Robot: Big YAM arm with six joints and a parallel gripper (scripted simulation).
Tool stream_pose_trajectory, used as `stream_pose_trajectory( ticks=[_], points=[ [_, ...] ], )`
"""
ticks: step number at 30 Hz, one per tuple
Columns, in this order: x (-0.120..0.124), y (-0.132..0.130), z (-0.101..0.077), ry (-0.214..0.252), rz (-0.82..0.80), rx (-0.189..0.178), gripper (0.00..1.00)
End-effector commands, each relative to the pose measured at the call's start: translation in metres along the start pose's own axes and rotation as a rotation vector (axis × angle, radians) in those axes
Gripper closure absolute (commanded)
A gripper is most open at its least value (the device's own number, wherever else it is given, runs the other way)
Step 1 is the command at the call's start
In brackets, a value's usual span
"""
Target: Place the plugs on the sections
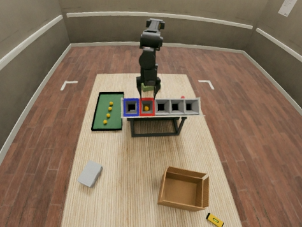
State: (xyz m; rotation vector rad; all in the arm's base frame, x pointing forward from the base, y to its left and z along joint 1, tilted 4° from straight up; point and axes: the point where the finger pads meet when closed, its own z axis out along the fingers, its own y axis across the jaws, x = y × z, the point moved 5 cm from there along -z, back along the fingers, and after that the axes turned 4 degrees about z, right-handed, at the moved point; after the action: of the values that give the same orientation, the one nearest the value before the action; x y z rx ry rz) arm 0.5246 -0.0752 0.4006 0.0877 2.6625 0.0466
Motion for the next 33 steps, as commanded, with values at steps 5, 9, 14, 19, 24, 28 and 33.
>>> stream_pose_trajectory(
  ticks=[5,9,14,19,24,28,33],
  points=[
    [-0.004,0.0,-0.009,-0.023,-0.002,0.001,0.41],
    [-0.004,0.0,-0.009,-0.023,-0.002,0.001,0.41],
    [-0.004,0.0,-0.009,-0.023,-0.002,0.001,0.41],
    [-0.004,0.0,-0.009,-0.023,-0.002,0.001,0.41],
    [-0.004,0.0,-0.009,-0.023,-0.002,0.001,0.41],
    [-0.007,0.001,-0.016,-0.023,-0.002,0.001,0.41],
    [-0.01,0.001,-0.025,-0.023,-0.002,0.001,0.41]
  ],
)
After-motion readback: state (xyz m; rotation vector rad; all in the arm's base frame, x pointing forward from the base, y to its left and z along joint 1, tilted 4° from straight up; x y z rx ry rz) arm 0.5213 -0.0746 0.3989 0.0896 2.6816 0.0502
